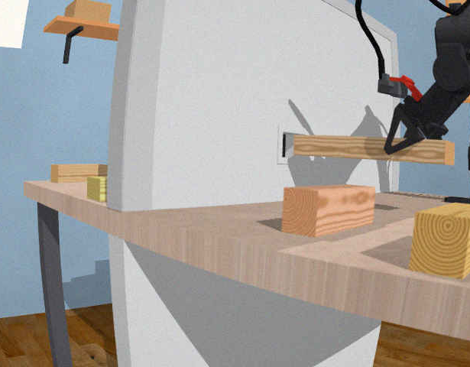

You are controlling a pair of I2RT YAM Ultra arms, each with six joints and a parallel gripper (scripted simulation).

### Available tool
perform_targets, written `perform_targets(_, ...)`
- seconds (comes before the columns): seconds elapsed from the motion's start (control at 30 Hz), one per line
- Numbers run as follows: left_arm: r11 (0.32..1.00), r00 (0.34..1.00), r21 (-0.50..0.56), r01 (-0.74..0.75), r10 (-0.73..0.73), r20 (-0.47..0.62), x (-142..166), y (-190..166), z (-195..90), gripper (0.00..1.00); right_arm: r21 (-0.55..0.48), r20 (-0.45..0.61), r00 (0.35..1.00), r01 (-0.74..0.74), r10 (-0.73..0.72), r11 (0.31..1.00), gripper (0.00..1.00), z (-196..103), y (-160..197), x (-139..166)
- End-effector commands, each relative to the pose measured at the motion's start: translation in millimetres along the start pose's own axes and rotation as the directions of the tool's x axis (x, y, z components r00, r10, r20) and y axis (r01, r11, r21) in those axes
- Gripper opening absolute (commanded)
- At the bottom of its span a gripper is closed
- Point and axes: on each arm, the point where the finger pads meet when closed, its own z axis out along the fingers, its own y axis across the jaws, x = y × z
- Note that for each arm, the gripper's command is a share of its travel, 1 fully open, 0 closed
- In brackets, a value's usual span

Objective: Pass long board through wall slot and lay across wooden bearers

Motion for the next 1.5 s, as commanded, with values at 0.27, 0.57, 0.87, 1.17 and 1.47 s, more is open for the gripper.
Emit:
perform_targets(0.27, 0.998, 0.994, -0.058, -0.032, 0.038, 0.099, -36.9, 3.9, -6.8, 0.0, 0.002, 0.032, 0.999, 0.0, 0.0, 1.0, 1.0, -7.8, -2.5, -11.2)
perform_targets(0.57, 0.999, 0.995, -0.041, -0.016, 0.02, 0.1, -35.3, -2.5, 2.3, 0.0, 0.002, 0.032, 0.999, 0.0, 0.0, 1.0, 1.0, -7.8, -2.5, -11.2)
perform_targets(0.87, 0.999, 0.995, -0.043, -0.027, 0.031, 0.097, -42.1, -2.4, 4.3, 0.0, 0.002, 0.032, 0.999, 0.0, 0.0, 1.0, 1.0, -7.8, -2.5, -11.2)
perform_targets(1.17, 0.997, 0.994, -0.057, -0.043, 0.049, 0.095, -48.9, 3.5, 3.5, 0.0, 0.002, 0.032, 0.999, 0.0, 0.0, 1.0, 1.0, -7.8, -2.5, -11.2)
perform_targets(1.47, 0.998, 0.995, -0.046, -0.037, 0.041, 0.096, -51.0, 1.1, 10.4, 0.0, 0.002, 0.032, 0.999, 0.0, 0.0, 1.0, 1.0, -7.8, -2.5, -11.2)
